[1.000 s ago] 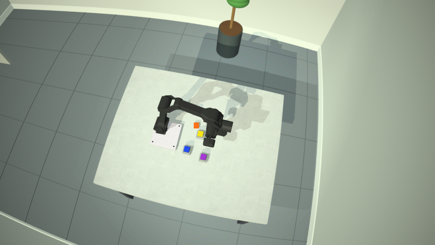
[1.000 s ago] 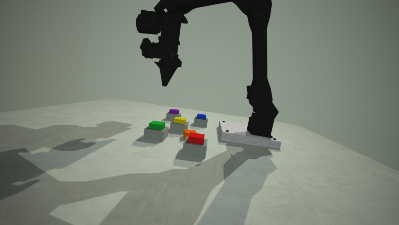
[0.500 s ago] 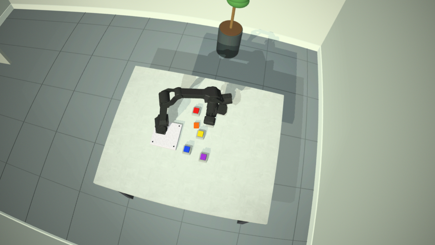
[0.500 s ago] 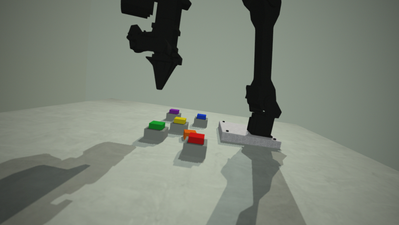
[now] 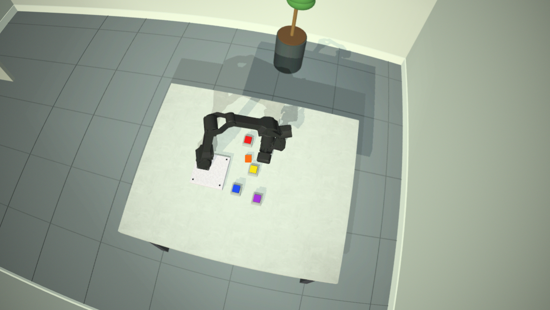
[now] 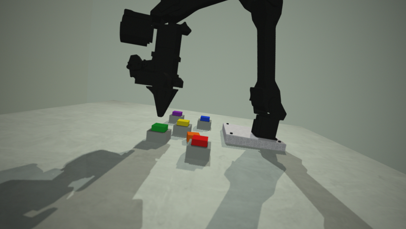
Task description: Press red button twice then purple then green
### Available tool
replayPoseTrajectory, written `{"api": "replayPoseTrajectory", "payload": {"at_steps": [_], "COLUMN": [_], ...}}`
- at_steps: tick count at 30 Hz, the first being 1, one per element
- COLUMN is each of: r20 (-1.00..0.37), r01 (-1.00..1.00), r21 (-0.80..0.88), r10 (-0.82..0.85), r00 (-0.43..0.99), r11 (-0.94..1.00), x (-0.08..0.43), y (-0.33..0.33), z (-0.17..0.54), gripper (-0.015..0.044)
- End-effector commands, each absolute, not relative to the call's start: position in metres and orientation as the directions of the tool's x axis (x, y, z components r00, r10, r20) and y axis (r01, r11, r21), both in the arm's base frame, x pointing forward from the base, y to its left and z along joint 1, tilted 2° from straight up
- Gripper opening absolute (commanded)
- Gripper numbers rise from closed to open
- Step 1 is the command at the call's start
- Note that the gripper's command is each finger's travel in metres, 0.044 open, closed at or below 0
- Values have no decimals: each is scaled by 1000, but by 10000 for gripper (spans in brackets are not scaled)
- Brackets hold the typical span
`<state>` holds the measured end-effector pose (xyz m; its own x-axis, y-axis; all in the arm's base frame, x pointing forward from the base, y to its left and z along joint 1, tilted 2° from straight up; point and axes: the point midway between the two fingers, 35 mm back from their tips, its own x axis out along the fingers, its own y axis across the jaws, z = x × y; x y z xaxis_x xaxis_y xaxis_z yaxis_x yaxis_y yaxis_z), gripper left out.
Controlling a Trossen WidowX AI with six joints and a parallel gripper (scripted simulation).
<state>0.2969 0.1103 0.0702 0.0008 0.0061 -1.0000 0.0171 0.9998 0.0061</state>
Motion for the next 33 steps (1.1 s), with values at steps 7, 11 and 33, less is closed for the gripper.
{"api": "replayPoseTrajectory", "payload": {"at_steps": [7,11,33], "r20": [-1000,-1000,-1000], "r01": [22,22,18], "r21": [4,4,5], "r10": [4,4,5], "r00": [-3,-3,-3], "r11": [1000,1000,1000], "x": [296,296,296], "y": [110,110,110], "z": [52,46,44], "gripper": [20,20,20]}}
